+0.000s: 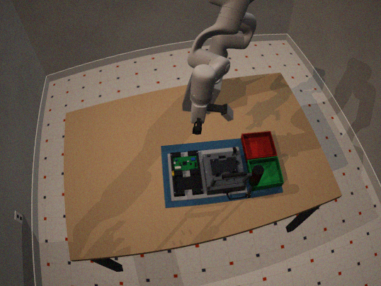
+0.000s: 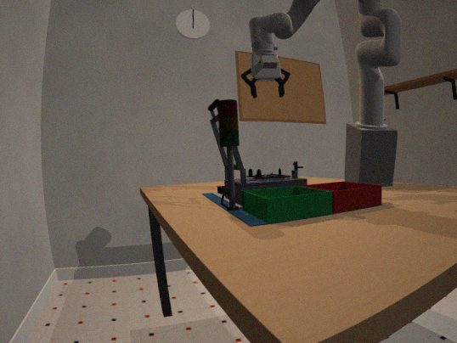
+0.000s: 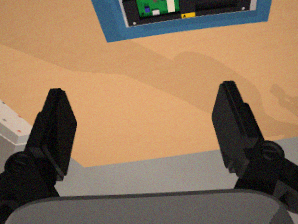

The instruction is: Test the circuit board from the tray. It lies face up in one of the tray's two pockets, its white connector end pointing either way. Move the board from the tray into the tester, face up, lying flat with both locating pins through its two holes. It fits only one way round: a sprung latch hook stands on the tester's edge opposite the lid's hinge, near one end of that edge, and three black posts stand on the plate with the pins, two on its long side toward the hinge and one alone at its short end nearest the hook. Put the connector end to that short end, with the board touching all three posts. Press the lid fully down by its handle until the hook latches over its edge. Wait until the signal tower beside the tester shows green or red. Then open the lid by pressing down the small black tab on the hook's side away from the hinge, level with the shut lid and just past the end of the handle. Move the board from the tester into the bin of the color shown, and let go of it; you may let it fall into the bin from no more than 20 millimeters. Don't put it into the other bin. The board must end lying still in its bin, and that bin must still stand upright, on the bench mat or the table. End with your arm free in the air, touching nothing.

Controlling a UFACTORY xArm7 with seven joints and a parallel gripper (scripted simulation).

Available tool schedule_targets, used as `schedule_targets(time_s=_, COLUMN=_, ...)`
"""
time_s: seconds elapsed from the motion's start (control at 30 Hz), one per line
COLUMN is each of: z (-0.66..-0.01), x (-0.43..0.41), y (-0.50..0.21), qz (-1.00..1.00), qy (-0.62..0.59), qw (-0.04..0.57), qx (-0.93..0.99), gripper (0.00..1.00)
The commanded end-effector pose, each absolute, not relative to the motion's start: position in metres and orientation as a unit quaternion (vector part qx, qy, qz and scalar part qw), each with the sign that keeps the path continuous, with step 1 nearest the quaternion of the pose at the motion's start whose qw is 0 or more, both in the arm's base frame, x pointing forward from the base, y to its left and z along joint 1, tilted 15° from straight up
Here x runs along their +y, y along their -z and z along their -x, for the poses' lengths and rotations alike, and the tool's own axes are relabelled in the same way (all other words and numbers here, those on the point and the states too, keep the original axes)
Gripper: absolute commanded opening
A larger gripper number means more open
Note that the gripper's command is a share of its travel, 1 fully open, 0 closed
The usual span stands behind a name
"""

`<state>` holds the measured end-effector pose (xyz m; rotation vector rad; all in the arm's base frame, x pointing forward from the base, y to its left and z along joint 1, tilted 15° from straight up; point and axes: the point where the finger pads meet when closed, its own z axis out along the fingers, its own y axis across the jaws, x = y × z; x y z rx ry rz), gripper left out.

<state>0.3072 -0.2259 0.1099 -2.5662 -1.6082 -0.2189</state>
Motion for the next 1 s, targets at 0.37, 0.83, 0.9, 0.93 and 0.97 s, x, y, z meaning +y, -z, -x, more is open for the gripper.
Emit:
schedule_targets(time_s=0.37, z=-0.293, x=-0.275, y=-0.101, qz=0.801, qy=0.121, qw=0.048, qx=-0.585, gripper=1.00)
schedule_targets(time_s=0.83, z=-0.291, x=-0.279, y=-0.100, qz=0.797, qy=0.124, qw=0.046, qx=-0.589, gripper=1.00)
schedule_targets(time_s=0.9, z=-0.291, x=-0.279, y=-0.100, qz=0.797, qy=0.124, qw=0.046, qx=-0.589, gripper=1.00)
schedule_targets(time_s=0.93, z=-0.291, x=-0.279, y=-0.100, qz=0.797, qy=0.124, qw=0.046, qx=-0.589, gripper=1.00)
schedule_targets(time_s=0.97, z=-0.291, x=-0.279, y=-0.100, qz=0.797, qy=0.124, qw=0.046, qx=-0.589, gripper=1.00)
